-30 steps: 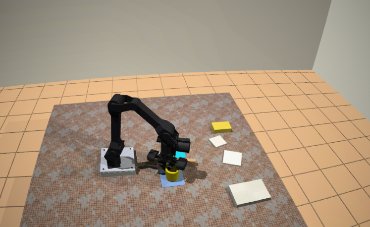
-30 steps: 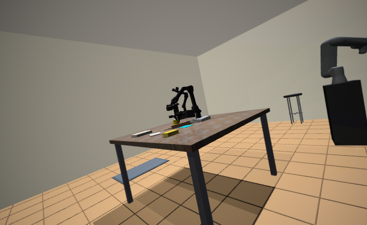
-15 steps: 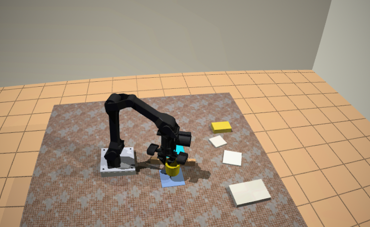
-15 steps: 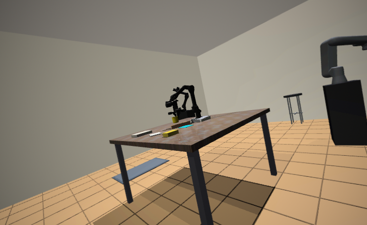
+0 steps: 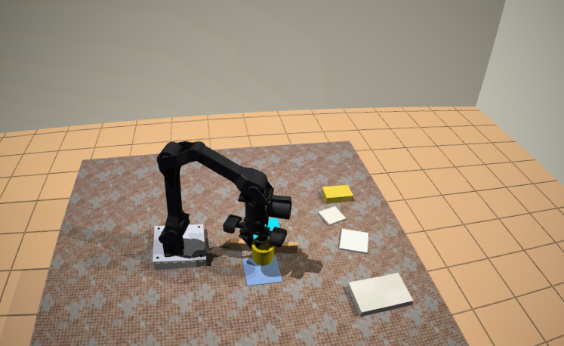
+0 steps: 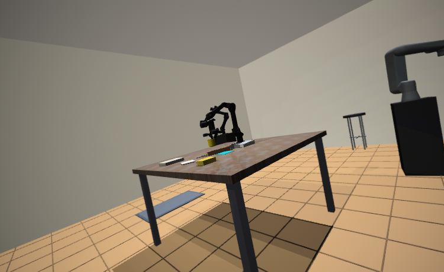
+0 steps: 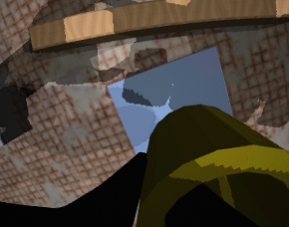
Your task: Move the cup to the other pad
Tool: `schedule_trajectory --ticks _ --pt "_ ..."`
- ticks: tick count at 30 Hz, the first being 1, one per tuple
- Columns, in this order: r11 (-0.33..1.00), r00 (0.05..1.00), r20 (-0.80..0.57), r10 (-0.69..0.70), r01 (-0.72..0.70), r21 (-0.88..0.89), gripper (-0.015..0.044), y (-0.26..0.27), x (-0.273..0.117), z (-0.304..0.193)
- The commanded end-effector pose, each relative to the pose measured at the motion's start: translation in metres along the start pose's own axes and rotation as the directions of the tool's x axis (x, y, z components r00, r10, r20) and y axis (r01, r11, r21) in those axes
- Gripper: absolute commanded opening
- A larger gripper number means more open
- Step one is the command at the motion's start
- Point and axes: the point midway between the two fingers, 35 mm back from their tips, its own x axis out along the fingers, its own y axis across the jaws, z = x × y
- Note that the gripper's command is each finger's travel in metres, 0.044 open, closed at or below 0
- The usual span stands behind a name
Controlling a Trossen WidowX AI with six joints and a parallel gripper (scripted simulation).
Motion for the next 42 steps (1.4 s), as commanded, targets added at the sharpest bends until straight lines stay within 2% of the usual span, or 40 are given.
schedule_trajectory --ticks 1,12,42 --pt "1.0 1.0 0.0 0.001 -0.001 0.0 0.0 0.0 0.001 0.0" --pt "1.0 1.0 0.001 0.001 -0.001 0.0 0.0 0.001 0.0 0.005" --pt "1.0 1.0 0.011 0.001 -0.001 -0.003 0.0 0.019 -0.002 0.062"
